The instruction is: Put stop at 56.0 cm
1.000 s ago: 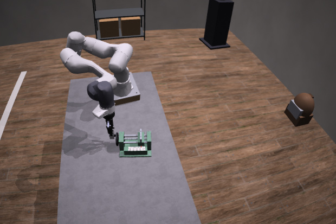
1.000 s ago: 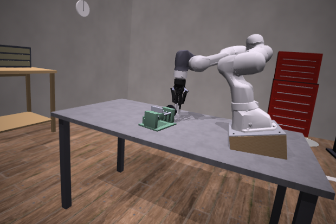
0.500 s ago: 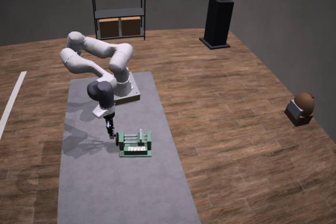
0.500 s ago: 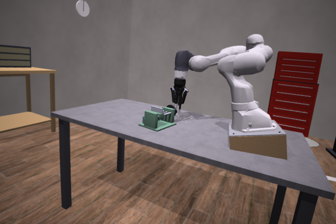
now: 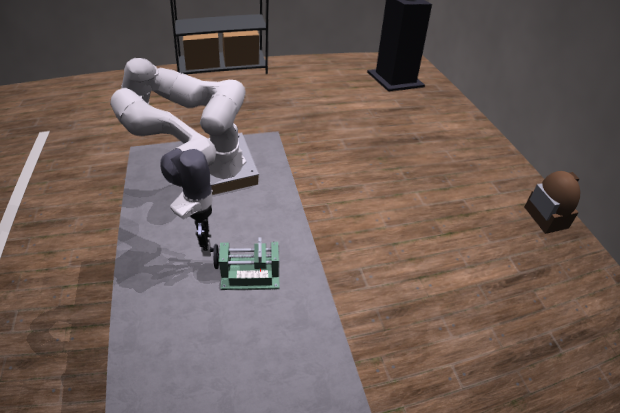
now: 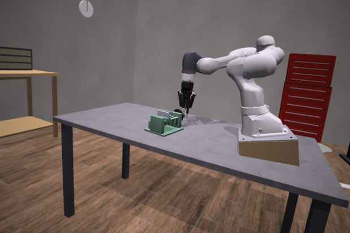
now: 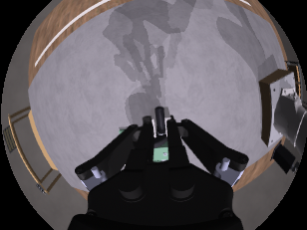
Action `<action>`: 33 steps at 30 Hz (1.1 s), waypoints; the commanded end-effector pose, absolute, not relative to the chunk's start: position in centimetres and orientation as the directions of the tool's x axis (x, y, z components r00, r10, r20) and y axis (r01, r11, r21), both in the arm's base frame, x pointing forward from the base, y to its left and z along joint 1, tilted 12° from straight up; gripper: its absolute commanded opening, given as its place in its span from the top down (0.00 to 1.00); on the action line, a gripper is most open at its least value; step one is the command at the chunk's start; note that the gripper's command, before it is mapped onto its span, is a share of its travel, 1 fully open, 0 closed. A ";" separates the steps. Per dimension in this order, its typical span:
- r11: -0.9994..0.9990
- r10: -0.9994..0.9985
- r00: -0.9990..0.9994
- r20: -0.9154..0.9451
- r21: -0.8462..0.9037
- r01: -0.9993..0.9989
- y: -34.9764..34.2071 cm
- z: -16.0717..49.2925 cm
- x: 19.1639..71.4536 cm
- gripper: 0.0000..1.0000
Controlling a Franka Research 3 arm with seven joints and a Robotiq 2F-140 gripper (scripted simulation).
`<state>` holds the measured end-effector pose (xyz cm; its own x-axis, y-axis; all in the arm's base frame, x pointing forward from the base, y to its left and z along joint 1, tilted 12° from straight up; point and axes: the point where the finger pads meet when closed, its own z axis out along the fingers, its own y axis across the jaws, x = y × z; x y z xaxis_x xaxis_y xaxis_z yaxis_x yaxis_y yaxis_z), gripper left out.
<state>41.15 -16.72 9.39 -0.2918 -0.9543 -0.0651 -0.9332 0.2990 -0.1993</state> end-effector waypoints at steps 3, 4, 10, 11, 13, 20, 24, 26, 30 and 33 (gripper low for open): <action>0.298 -0.955 -0.290 -0.068 -0.200 -0.933 -16.7 9.6 41.1 0.96; 0.298 -0.955 -0.290 -0.068 -0.200 -0.933 -16.7 9.7 41.1 0.96; 0.298 -0.955 -0.290 -0.068 -0.200 -0.933 -16.7 9.8 41.1 0.96; 0.298 -0.955 -0.290 -0.068 -0.200 -0.933 -16.7 9.8 41.1 0.96; 0.298 -0.955 -0.290 -0.068 -0.200 -0.933 -16.7 9.9 41.1 0.96; 0.298 -0.955 -0.290 -0.068 -0.200 -0.933 -16.7 10.2 41.1 0.96; 0.298 -0.955 -0.290 -0.068 -0.200 -0.933 -16.7 10.4 41.2 0.96; 0.298 -0.955 -0.290 -0.068 -0.200 -0.933 -16.7 10.5 41.2 0.96; 0.298 -0.955 -0.290 -0.068 -0.200 -0.933 -16.8 10.8 41.2 0.96; 0.298 -0.955 -0.290 -0.068 -0.200 -0.933 -16.8 11.1 41.4 0.96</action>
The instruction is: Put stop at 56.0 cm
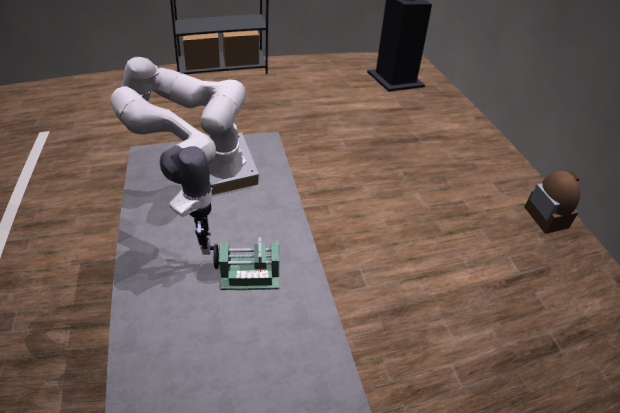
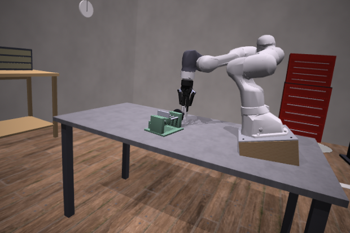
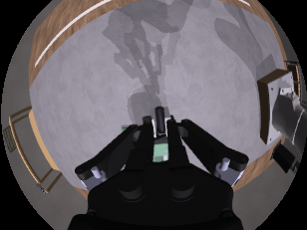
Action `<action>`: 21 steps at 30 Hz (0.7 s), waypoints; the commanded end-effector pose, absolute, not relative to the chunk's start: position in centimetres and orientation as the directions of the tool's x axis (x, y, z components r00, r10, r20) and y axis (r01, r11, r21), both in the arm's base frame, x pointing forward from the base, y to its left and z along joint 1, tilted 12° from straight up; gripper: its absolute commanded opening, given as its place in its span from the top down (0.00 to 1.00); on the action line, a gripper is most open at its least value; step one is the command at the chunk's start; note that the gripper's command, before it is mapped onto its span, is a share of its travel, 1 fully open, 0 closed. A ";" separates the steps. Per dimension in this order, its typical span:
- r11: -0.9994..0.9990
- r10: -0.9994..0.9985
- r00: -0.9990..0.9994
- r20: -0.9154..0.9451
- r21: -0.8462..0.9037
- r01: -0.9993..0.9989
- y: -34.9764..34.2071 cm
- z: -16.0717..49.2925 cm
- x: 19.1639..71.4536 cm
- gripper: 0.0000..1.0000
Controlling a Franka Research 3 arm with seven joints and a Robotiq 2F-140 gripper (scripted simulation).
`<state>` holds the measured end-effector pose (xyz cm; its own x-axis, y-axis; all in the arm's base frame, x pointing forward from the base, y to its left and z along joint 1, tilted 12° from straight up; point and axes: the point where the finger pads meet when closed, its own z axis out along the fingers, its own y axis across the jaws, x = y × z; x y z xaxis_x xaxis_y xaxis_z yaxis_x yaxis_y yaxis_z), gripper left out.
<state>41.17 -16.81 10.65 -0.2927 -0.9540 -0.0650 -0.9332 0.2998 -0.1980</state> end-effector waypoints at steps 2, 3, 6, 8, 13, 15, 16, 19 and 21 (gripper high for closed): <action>0.298 -0.955 -0.290 -0.068 -0.200 -0.933 -16.9 11.3 41.5 0.96; 0.298 -0.955 -0.290 -0.068 -0.200 -0.933 -16.9 11.4 41.5 0.96; 0.298 -0.955 -0.290 -0.068 -0.200 -0.933 -17.0 11.8 41.7 0.96; 0.298 -0.955 -0.290 -0.068 -0.200 -0.933 -17.0 11.9 41.8 0.96; 0.298 -0.955 -0.290 -0.068 -0.200 -0.933 -17.2 12.2 42.2 0.96; 0.298 -0.955 -0.290 -0.068 -0.200 -0.933 -17.2 12.4 42.4 0.96; 0.298 -0.955 -0.290 -0.068 -0.200 -0.933 -17.3 12.4 42.5 0.96; 0.298 -0.955 -0.290 -0.068 -0.200 -0.933 -17.4 12.6 42.8 0.96; 0.298 -0.955 -0.290 -0.068 -0.200 -0.933 -17.5 12.7 43.0 0.96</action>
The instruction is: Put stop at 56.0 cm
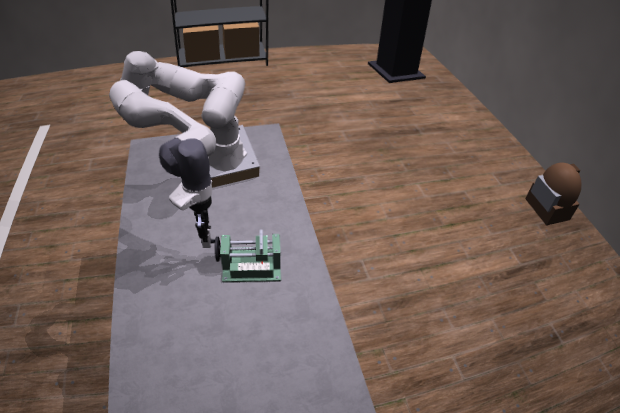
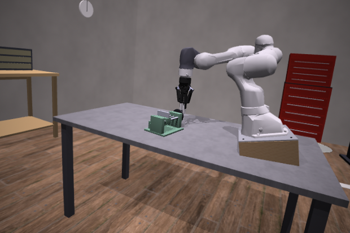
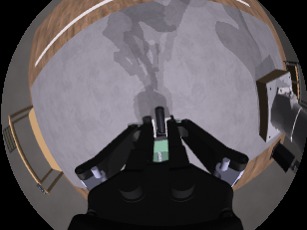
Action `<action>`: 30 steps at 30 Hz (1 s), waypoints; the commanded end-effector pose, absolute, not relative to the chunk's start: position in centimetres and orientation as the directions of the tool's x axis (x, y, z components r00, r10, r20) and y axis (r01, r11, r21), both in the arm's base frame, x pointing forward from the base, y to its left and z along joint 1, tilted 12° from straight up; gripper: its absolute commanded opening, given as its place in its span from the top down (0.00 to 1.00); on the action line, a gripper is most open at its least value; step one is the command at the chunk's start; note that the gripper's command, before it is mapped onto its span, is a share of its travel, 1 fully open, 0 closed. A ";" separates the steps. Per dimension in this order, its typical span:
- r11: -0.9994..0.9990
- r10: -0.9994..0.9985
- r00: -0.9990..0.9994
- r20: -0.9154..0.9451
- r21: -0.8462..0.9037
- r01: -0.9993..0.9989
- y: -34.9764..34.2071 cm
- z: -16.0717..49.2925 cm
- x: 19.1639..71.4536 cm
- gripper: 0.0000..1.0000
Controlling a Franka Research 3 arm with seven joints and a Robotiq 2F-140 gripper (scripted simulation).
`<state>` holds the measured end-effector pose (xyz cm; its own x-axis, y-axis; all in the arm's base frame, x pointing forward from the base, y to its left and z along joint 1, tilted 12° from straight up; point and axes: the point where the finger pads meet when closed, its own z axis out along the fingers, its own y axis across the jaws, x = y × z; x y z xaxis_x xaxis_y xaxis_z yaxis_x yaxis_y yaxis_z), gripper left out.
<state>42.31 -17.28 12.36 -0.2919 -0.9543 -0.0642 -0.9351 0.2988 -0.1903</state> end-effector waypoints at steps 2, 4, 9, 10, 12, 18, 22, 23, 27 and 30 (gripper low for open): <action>0.298 -0.955 -0.290 -0.068 -0.200 -0.933 -17.5 12.8 43.3 0.96; 0.298 -0.955 -0.290 -0.068 -0.200 -0.933 -17.6 12.8 43.4 0.96; 0.298 -0.955 -0.290 -0.068 -0.200 -0.933 -17.7 12.9 43.9 0.96; 0.298 -0.955 -0.290 -0.068 -0.200 -0.933 -17.8 12.8 44.1 0.96; 0.298 -0.955 -0.290 -0.068 -0.200 -0.933 -17.9 12.8 44.4 0.96; 0.298 -0.955 -0.290 -0.068 -0.200 -0.933 -18.2 12.4 45.4 0.96; 0.298 -0.955 -0.290 -0.068 -0.200 -0.933 -18.2 12.2 45.7 0.96; 0.298 -0.955 -0.290 -0.068 -0.200 -0.933 -18.3 12.1 45.9 0.96; 0.298 -0.955 -0.290 -0.068 -0.200 -0.933 -18.4 11.3 46.4 0.96; 0.298 -0.955 -0.290 -0.068 -0.200 -0.933 -18.4 10.7 46.7 0.96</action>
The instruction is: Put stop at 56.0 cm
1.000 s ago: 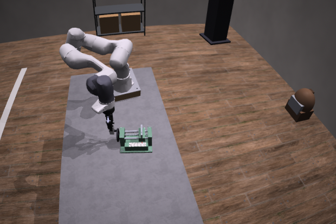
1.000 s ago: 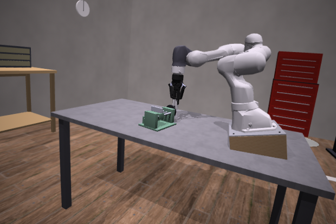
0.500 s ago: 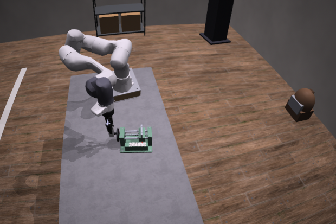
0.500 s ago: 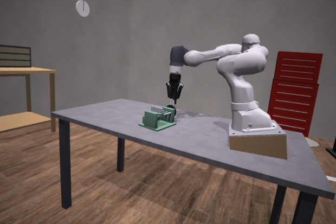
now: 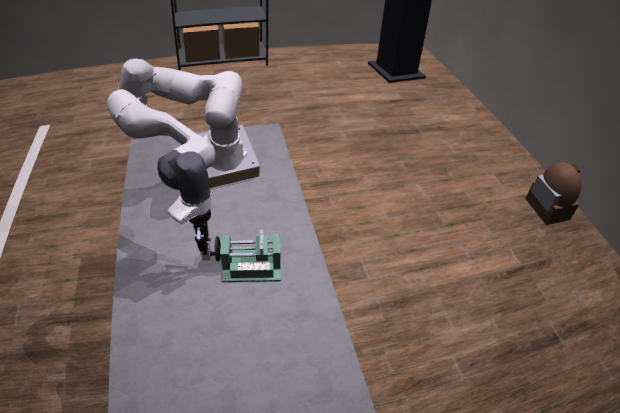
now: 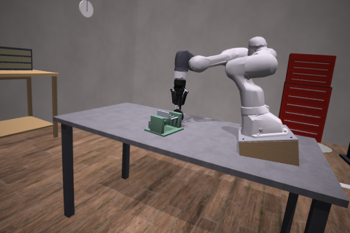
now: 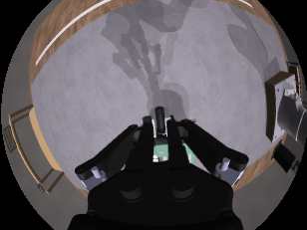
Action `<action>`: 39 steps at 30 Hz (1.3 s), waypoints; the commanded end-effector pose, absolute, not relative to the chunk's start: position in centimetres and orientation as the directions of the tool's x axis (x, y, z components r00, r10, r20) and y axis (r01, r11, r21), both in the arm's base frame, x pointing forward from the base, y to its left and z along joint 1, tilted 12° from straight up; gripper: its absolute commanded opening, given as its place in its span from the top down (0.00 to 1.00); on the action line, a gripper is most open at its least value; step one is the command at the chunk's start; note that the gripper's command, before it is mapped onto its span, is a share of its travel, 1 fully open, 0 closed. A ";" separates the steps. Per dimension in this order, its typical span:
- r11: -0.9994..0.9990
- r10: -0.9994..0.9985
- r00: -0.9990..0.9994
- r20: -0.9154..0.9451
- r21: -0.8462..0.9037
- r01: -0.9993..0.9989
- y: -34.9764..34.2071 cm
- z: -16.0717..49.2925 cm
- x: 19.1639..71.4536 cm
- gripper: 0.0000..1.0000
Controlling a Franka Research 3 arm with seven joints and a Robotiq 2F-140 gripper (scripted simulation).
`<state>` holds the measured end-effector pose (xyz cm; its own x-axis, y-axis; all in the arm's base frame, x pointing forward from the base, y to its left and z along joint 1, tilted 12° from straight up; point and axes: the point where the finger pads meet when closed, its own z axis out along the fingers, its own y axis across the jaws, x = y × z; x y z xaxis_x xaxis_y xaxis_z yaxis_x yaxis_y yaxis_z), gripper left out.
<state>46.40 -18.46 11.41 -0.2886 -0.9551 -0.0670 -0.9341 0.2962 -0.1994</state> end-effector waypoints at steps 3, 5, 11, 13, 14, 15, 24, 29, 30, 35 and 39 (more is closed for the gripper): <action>0.298 -0.955 -0.290 -0.068 -0.200 -0.933 -18.4 10.1 46.8 0.96; 0.298 -0.955 -0.290 -0.068 -0.200 -0.933 -18.4 9.6 46.8 0.96; 0.298 -0.955 -0.290 -0.068 -0.200 -0.933 -18.2 8.6 46.6 0.96; 0.298 -0.955 -0.290 -0.068 -0.200 -0.933 -18.1 8.1 46.3 0.96; 0.298 -0.955 -0.290 -0.068 -0.200 -0.933 -18.1 7.9 46.1 0.96; 0.298 -0.955 -0.290 -0.068 -0.200 -0.933 -18.0 7.7 46.0 0.96; 0.298 -0.955 -0.290 -0.068 -0.200 -0.933 -17.5 6.9 44.4 0.96; 0.298 -0.955 -0.290 -0.068 -0.200 -0.933 -17.3 6.9 43.8 0.96; 0.298 -0.955 -0.290 -0.068 -0.200 -0.933 -17.2 6.9 43.6 0.96; 0.298 -0.955 -0.290 -0.068 -0.200 -0.933 -17.0 7.2 42.8 0.96; 0.298 -0.955 -0.290 -0.068 -0.200 -0.933 -16.8 7.7 42.1 0.96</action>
